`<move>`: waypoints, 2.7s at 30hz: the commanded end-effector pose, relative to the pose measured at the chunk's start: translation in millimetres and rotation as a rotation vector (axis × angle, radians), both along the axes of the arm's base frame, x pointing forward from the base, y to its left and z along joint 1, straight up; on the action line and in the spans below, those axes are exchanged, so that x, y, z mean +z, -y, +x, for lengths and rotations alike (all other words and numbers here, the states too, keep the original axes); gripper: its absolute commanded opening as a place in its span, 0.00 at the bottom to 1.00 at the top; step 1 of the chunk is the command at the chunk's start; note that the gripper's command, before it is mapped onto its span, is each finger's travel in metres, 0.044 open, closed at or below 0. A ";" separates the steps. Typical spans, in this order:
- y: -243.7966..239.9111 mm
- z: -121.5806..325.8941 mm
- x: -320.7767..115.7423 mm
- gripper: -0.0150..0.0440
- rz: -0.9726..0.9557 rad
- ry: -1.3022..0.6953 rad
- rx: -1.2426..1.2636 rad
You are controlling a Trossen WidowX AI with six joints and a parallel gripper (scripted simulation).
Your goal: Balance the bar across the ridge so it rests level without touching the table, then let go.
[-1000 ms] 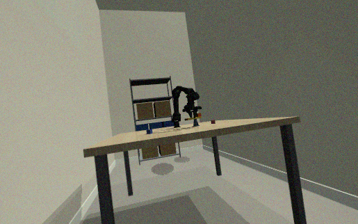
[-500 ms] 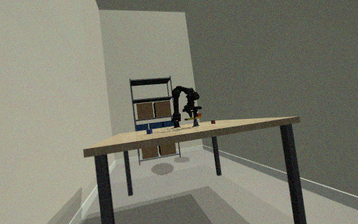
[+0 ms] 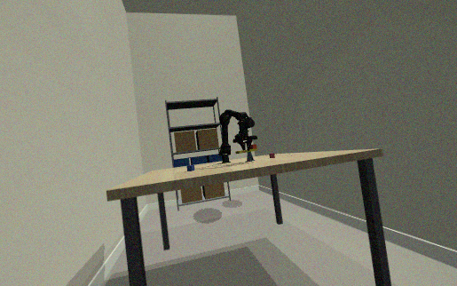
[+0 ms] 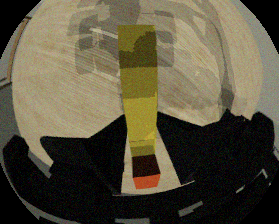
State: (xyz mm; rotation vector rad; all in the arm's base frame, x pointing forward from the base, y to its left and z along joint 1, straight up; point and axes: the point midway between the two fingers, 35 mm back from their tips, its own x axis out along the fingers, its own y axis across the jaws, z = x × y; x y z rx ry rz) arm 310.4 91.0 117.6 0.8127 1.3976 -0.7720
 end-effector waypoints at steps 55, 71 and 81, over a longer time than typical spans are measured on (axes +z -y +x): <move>-0.1 0.0 0.3 0.25 0.000 0.000 0.001; -0.1 0.0 0.3 0.25 0.000 0.000 0.001; -0.1 0.0 0.3 0.54 0.000 0.000 0.001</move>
